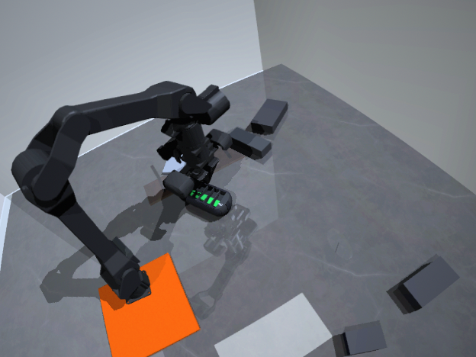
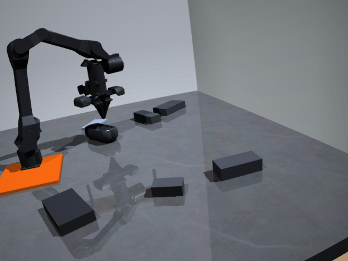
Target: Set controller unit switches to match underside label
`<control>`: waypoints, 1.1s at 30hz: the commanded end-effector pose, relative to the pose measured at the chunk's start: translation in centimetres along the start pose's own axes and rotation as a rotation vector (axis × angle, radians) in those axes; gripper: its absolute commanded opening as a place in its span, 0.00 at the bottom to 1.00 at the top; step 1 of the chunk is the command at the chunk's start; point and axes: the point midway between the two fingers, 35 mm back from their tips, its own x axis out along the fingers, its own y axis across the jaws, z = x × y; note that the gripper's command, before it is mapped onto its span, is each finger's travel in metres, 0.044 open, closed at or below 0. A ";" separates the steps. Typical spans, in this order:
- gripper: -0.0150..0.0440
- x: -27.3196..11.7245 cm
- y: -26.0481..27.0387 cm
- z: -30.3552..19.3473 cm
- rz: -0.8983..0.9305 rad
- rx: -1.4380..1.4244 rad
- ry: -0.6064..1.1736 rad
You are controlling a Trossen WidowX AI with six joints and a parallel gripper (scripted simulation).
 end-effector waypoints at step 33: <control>0.25 1.2 6.1 -3.1 -0.214 -0.065 0.057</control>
